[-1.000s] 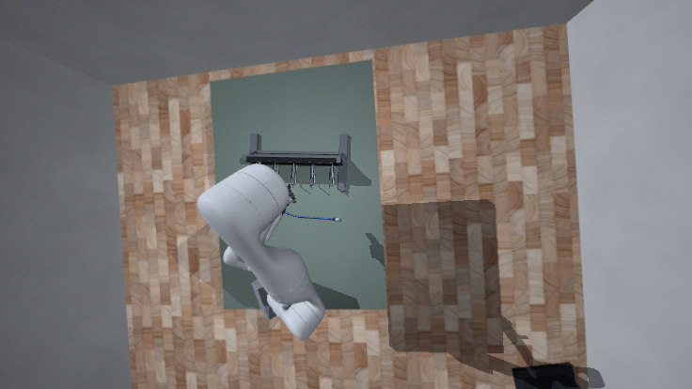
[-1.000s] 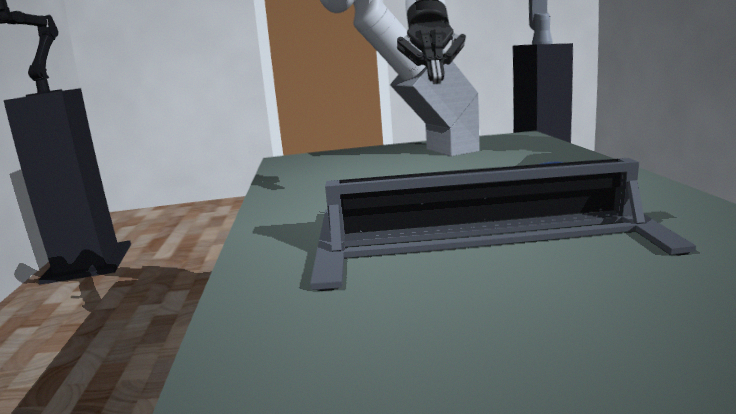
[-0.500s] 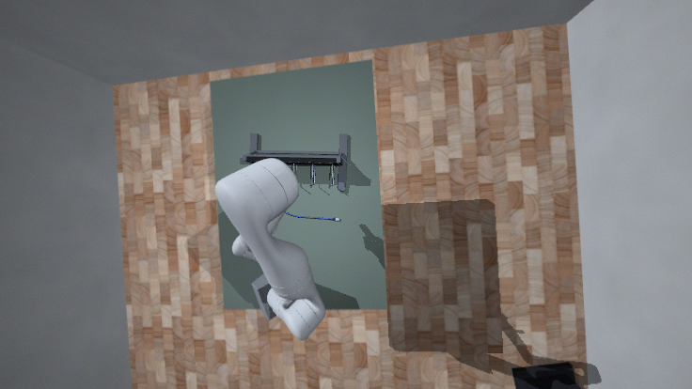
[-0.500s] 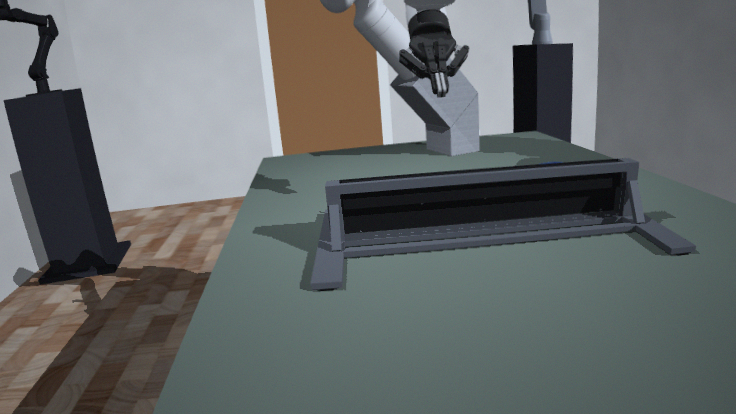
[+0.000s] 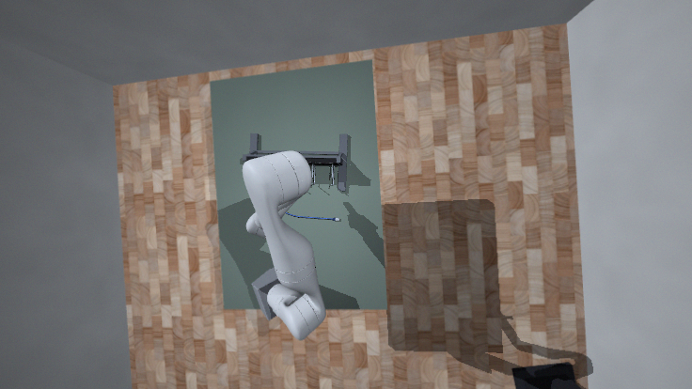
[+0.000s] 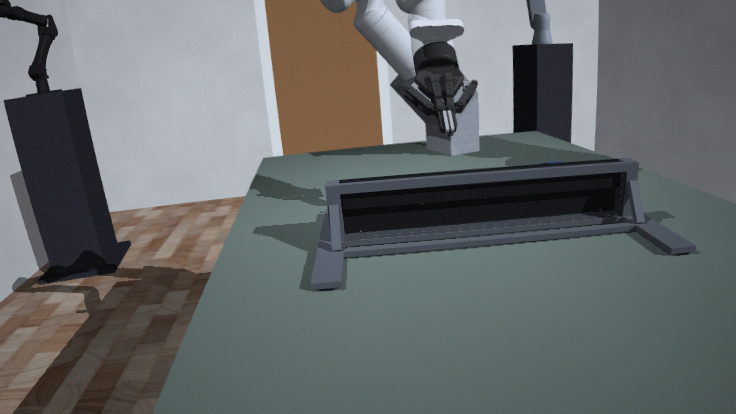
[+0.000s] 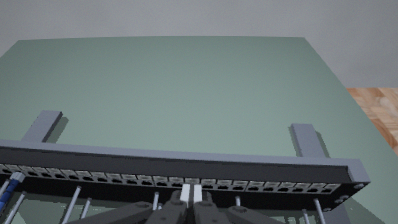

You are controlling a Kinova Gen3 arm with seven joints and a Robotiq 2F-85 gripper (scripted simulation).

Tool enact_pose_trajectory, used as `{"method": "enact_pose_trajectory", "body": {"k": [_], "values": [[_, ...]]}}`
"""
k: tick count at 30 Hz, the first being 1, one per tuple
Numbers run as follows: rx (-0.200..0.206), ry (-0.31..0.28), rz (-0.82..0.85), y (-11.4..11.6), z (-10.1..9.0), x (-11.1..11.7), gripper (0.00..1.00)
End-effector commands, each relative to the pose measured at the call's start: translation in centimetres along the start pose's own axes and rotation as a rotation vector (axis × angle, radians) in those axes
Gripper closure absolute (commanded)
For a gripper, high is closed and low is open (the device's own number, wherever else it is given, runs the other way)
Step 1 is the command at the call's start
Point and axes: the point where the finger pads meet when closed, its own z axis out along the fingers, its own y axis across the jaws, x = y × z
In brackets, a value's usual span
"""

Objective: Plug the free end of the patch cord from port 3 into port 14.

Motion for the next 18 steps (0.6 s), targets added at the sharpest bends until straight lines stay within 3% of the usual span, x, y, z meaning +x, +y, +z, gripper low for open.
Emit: {"method": "enact_pose_trajectory", "body": {"k": [1, 7, 18], "values": [[-0.013, -0.012, 0.006, 0.4, 0.9, -0.6, 1.00], [-0.013, -0.012, 0.006, 0.5, 2.6, -0.6, 1.00], [-0.013, -0.013, 0.006, 0.5, 2.9, -0.6, 1.00]]}}
